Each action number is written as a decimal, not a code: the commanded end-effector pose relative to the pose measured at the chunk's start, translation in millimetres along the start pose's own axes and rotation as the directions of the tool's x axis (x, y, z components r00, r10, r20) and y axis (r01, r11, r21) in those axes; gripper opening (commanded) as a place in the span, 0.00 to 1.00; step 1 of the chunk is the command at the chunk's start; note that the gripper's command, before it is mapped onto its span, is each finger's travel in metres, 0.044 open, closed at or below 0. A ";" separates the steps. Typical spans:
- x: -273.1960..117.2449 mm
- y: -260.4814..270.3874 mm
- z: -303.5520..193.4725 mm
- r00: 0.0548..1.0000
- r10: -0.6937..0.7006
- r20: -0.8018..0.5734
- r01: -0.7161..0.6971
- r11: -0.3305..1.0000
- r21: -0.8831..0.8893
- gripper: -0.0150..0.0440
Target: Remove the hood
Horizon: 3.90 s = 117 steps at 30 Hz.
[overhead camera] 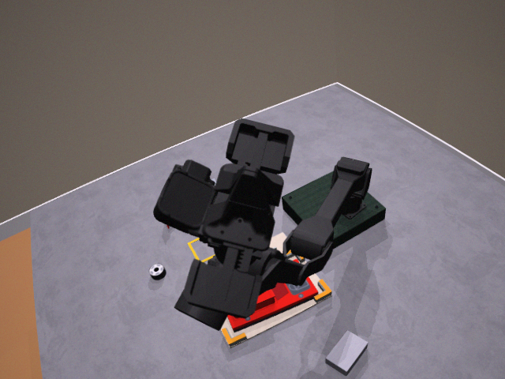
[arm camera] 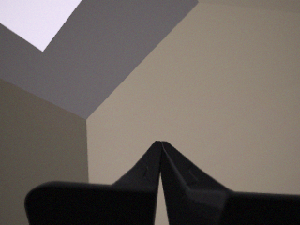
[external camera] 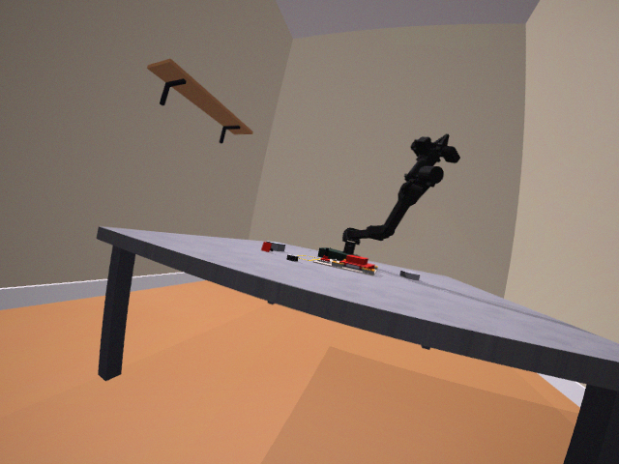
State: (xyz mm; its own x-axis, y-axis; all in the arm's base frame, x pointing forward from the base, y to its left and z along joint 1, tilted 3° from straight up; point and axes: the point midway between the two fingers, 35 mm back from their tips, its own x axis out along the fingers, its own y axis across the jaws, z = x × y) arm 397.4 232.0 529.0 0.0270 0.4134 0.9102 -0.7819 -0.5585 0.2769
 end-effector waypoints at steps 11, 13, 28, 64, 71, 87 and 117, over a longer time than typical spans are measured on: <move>55.8 93.7 -50.8 0.972 0.234 -0.006 -0.233 0.968 0.099 0.74; 63.2 117.0 -57.4 0.958 0.286 -0.004 -0.283 0.952 0.115 0.83; 86.4 284.1 -109.7 0.769 0.636 0.068 -0.593 0.668 0.449 1.00; -175.7 522.6 110.3 -0.355 0.398 0.846 -0.351 -0.895 0.274 1.00; -244.1 467.3 165.4 -0.532 0.122 0.838 -0.139 -0.989 0.056 1.00; -363.7 266.2 189.1 -0.774 -0.412 0.481 0.257 -0.899 -0.356 1.00; -458.9 39.9 -16.2 -0.884 -0.350 -0.311 0.465 -0.725 -0.508 1.00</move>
State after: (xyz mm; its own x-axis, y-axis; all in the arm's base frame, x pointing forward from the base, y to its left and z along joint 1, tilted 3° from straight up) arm 348.2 22.7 124.1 0.0908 0.0454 -0.9948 0.2539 0.9649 0.0672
